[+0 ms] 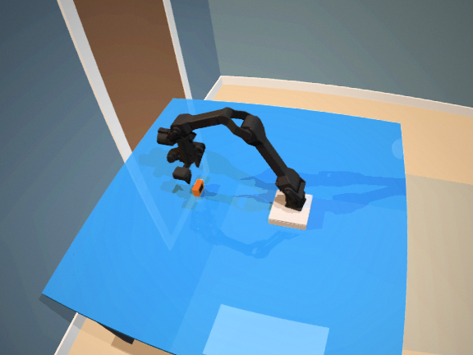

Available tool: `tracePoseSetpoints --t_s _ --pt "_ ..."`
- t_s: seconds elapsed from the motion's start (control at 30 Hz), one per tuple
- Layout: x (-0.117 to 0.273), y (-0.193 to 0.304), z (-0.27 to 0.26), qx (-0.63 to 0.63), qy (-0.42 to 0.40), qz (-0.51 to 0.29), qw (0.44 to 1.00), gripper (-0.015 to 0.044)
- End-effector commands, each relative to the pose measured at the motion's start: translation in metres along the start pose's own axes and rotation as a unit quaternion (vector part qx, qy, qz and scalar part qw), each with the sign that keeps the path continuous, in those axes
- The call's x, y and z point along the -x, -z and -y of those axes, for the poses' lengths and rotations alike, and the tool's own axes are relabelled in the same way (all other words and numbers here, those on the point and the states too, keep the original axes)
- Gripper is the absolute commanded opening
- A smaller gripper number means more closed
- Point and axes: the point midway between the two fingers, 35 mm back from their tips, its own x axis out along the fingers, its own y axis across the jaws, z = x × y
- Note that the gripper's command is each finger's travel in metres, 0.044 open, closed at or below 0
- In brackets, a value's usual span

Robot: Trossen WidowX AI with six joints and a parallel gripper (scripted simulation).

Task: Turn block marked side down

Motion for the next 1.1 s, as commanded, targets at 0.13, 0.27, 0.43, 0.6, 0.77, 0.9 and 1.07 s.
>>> tracePoseSetpoints --t_s 0.13,0.27,0.43,0.6,0.77,0.9,1.07 --pt "-0.024 0.002 0.001 0.000 0.002 -0.013 1.000 0.0440" --pt "-0.038 0.004 0.001 0.000 0.002 -0.013 1.000 0.0440" --pt "-0.042 0.004 0.001 0.001 0.002 -0.013 1.000 0.0440" --pt "-0.050 0.004 0.001 0.001 0.003 -0.013 1.000 0.0440" --pt "-0.058 0.004 0.001 0.001 0.002 -0.013 1.000 0.0440" --pt "-0.065 0.004 0.001 0.001 0.002 -0.013 1.000 0.0440" --pt "-0.071 0.005 0.001 0.000 0.002 -0.013 1.000 0.0440"
